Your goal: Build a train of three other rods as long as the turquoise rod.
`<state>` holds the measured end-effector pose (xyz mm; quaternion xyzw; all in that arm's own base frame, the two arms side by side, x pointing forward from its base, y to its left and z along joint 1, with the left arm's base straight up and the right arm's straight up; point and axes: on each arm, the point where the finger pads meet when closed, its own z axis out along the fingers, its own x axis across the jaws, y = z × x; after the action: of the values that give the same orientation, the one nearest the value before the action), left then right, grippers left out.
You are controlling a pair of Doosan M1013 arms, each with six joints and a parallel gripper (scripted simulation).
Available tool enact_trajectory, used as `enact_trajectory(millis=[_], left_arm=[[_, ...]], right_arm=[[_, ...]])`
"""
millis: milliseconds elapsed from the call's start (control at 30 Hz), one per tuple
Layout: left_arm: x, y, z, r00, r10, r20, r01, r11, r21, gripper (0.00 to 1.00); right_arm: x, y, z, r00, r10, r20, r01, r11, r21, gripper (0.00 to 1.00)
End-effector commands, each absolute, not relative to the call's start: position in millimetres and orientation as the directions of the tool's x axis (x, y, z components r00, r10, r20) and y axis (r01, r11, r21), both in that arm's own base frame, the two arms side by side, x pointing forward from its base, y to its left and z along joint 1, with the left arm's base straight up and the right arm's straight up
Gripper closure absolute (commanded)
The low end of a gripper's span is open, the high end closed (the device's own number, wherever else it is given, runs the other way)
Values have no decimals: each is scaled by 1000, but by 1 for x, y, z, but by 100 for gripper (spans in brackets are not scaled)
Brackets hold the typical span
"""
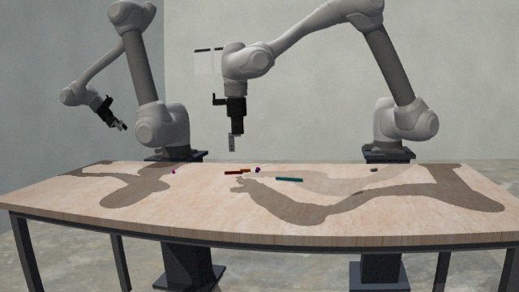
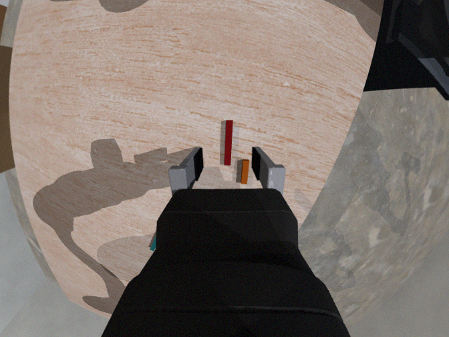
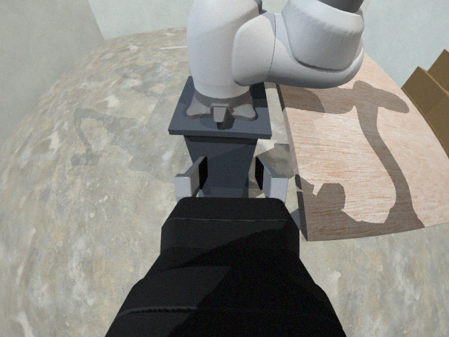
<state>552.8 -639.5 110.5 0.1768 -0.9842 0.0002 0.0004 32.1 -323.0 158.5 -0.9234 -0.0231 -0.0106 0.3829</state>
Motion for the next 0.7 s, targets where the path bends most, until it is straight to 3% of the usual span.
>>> enact_trajectory(millis=[0,267,667], left_arm=[[556,-641,111,-901,-434,-1,-434,901,-2,0],[563,-643,108,-756,-654,0,-654,756,-2,0],[574,-644,103,-324,-946,1,-946,324,-2,0]], right_arm=[[32,-323,159,999,34,38,51,-706,-706,0],[32,-323,159,999,34,38,51,-706,-706,0],[32,-323,159,999,34,38,51,-706,-706,0]])
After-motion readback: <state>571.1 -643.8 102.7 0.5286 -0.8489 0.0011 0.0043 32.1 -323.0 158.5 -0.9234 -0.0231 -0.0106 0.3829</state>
